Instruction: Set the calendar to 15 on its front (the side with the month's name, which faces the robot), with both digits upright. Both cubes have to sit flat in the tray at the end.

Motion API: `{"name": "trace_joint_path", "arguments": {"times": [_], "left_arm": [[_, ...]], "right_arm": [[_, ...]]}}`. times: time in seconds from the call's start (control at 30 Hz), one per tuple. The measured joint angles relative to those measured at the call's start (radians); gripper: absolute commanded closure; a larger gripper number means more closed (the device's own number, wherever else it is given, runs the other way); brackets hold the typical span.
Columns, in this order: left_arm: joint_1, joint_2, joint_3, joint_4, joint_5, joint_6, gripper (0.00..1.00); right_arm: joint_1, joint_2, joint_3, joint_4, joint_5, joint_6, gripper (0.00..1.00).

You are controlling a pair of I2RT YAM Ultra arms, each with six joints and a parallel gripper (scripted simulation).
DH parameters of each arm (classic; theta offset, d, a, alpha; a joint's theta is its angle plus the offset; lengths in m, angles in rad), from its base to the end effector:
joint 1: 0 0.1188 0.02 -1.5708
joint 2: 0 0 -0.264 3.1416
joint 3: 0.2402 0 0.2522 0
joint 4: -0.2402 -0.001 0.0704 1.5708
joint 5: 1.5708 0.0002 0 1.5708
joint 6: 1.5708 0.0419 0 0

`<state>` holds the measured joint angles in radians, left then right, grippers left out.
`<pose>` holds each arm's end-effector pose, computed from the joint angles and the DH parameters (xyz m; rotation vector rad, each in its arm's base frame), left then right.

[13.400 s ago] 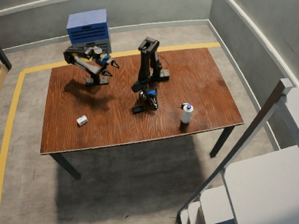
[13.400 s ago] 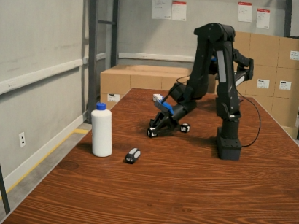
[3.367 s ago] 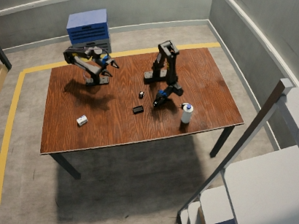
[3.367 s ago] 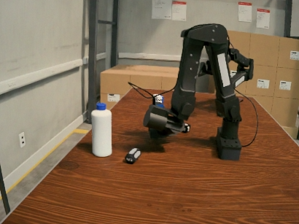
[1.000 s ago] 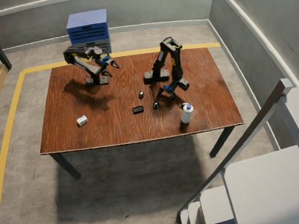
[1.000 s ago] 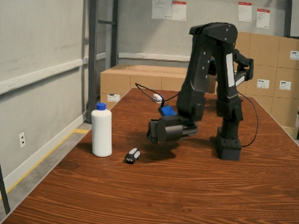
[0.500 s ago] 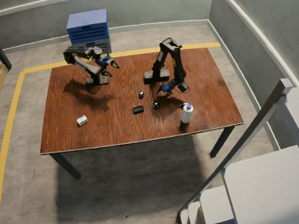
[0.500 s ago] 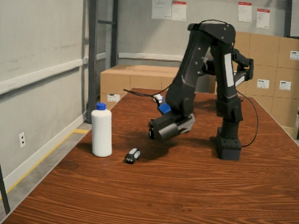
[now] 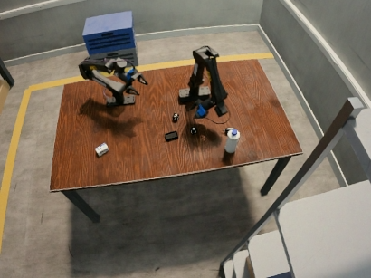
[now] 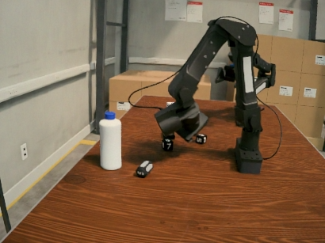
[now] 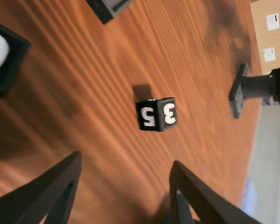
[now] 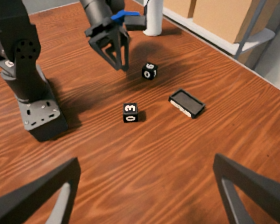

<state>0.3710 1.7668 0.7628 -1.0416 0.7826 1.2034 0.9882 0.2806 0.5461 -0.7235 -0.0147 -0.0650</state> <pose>0.2038 0.0487 0.1144 0.8269 2.5230 -1.2222 0.0468 0.0740 0.2642 -1.0540 1.7941 0.5901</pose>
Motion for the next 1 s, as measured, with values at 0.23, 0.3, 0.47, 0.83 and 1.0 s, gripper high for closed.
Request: {"name": "trace_joint_path", "arguments": {"times": [0.23,0.3,0.47,0.83,1.0], "left_arm": [[-0.129,-0.045,0.045,-0.063,-0.071,-0.307,0.45],[-0.154,-0.057,0.052,-0.068,-0.085,-0.377,0.45],[-0.219,-0.088,0.066,-0.069,-0.148,-0.599,0.45],[-0.531,-0.203,0.087,0.003,-0.362,-1.077,0.45],[-0.683,-0.224,0.087,0.047,-0.471,-1.205,0.45]], "right_arm": [[0.0,0.0,0.0,0.0,0.0,0.0,0.0],[0.0,0.0,0.0,0.0,0.0,0.0,0.0],[0.0,0.0,0.0,0.0,0.0,0.0,0.0],[0.0,0.0,0.0,0.0,0.0,0.0,0.0],[0.0,0.0,0.0,0.0,0.0,0.0,0.0]]}}
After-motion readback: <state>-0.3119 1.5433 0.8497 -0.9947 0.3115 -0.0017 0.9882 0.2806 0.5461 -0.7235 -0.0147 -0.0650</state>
